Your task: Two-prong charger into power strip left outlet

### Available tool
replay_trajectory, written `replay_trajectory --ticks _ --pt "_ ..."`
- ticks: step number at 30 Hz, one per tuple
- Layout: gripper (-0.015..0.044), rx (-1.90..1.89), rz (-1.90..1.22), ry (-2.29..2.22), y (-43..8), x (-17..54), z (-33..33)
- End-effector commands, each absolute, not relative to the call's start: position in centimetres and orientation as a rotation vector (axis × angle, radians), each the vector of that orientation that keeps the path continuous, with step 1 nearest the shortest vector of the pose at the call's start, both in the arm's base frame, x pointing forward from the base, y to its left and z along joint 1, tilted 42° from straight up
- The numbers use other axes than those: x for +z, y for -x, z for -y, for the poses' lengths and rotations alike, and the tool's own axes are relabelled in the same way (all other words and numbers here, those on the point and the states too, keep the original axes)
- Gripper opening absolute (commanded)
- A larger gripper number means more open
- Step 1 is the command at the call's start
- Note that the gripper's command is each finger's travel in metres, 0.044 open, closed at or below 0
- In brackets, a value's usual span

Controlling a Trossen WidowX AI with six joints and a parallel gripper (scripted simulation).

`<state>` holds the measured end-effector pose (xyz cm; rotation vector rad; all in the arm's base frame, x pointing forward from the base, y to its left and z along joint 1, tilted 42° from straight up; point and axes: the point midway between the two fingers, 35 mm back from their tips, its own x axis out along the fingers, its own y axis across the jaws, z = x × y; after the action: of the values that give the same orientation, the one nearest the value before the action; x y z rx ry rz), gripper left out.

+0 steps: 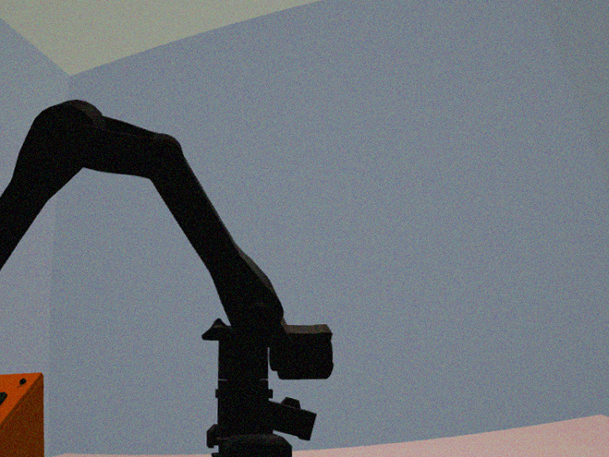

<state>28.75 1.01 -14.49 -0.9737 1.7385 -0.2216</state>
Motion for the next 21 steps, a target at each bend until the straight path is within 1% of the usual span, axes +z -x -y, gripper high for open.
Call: replay_trajectory --ticks 1,21 --pt "0.0000 -0.221 -1.719 0.956 -29.54 -14.76 -1.41" --pt "0.0000 -0.221 -1.719 0.955 -30.06 -14.94 -1.62"
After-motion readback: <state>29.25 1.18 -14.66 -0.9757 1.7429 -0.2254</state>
